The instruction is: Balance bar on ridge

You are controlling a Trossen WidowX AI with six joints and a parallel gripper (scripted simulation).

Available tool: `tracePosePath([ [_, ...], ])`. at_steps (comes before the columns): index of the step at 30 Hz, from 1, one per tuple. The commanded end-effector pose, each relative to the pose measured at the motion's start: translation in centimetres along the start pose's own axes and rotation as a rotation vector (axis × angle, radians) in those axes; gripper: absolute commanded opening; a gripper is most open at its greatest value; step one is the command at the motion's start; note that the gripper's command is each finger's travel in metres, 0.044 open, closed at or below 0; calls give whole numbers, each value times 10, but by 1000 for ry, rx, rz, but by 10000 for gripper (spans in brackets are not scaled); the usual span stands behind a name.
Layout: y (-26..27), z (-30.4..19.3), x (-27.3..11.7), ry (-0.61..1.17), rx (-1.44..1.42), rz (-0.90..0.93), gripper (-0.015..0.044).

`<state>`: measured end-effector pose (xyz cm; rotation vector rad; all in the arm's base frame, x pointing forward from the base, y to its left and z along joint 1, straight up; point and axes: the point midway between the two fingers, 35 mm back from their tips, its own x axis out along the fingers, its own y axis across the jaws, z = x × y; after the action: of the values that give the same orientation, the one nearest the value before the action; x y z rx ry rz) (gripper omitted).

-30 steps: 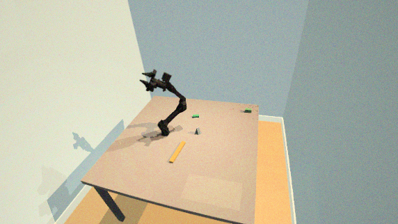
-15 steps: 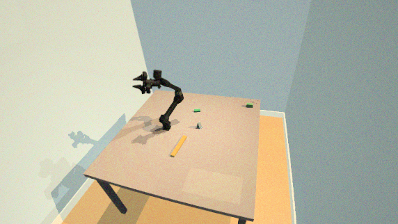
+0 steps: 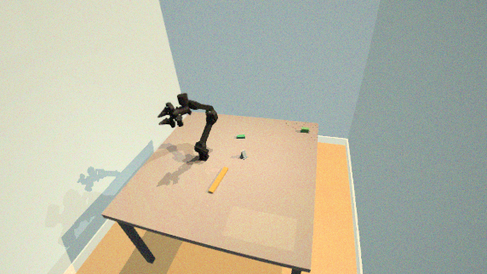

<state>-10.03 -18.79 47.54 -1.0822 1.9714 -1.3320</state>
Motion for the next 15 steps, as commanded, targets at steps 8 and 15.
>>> tracePosePath([
  [8, 25, 70, 28, -255, -79, 104, 315],
  [15, 39, 116, 33, -412, -138, 154, 315],
])
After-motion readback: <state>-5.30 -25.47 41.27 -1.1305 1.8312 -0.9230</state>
